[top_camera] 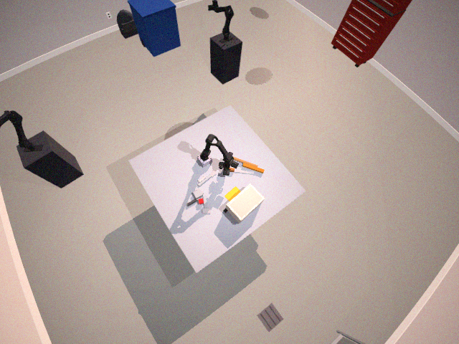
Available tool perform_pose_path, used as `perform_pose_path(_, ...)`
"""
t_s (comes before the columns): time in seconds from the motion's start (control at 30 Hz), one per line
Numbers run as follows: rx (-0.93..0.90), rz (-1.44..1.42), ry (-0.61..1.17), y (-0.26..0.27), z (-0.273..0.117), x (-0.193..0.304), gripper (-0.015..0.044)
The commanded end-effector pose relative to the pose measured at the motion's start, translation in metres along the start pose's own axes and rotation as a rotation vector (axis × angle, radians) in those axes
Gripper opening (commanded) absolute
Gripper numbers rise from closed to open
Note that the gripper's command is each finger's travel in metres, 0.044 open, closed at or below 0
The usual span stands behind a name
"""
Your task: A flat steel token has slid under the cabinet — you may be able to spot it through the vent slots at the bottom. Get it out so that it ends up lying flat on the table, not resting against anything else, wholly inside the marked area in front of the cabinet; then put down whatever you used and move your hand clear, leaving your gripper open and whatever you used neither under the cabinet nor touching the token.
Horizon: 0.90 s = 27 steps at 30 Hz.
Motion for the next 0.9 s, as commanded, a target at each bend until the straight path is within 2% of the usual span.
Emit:
perform_pose_path(0.0, 0.001, -0.038, 0.003, -0.0002, -0.0003, 0.0009, 0.0000)
perform_pose_path(0.87, 0.000, -0.238, 0.002, -0.0006, -0.0003, 0.0011, 0.0000)
Point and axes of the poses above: the point midway between the two fingers, 35 mm back from their tips, its own z axis out along the fingers, its own y axis across the jaws, x = y × z, the point moved 5 cm from there along -z, back along the fingers, and after that the axes turned 8 degrees about z, right-handed, at the moved point
